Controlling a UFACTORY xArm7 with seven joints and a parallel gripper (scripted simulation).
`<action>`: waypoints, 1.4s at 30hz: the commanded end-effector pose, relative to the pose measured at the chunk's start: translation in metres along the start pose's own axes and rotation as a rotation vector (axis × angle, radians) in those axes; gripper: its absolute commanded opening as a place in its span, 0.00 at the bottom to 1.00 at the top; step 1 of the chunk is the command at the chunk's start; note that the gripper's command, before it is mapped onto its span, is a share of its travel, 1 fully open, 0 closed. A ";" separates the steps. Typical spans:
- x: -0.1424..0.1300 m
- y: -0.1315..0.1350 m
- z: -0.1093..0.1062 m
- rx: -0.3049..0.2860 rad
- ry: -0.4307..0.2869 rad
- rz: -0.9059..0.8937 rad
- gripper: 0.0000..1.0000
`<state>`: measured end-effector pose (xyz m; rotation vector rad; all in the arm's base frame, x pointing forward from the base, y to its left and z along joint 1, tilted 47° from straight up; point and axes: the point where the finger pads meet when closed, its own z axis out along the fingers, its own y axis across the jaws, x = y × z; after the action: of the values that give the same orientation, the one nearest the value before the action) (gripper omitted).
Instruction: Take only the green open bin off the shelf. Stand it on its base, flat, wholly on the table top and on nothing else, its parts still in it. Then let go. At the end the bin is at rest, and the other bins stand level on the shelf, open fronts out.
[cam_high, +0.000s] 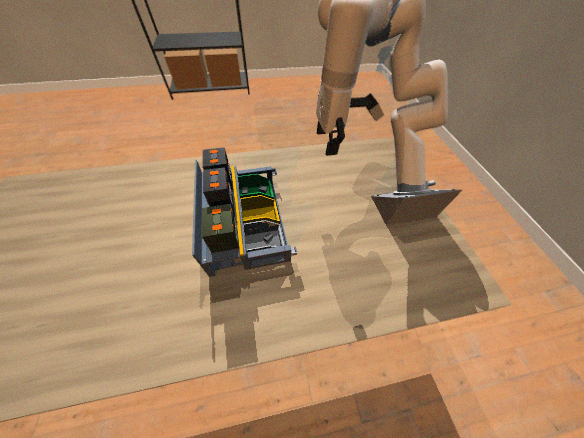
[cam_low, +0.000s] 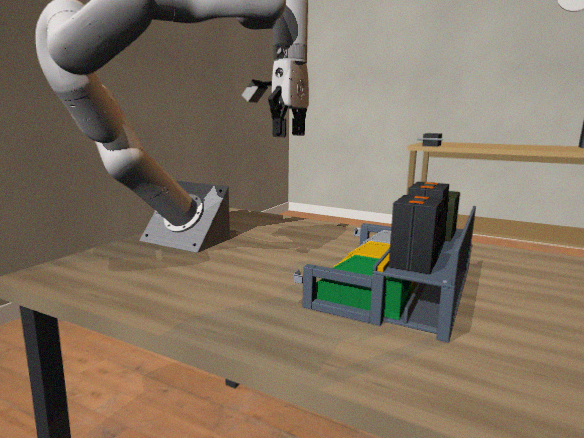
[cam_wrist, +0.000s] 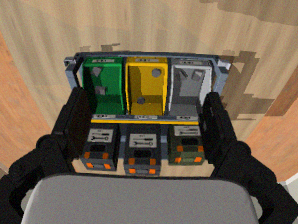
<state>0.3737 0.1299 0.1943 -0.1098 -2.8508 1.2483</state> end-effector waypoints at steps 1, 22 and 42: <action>0.000 0.001 -0.002 -0.003 -0.003 0.000 1.00; 0.000 0.001 -0.002 -0.003 -0.003 0.000 1.00; 0.000 0.001 -0.002 -0.003 -0.003 0.104 1.00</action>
<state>0.3737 0.1299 0.1943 -0.1209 -2.8530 1.2496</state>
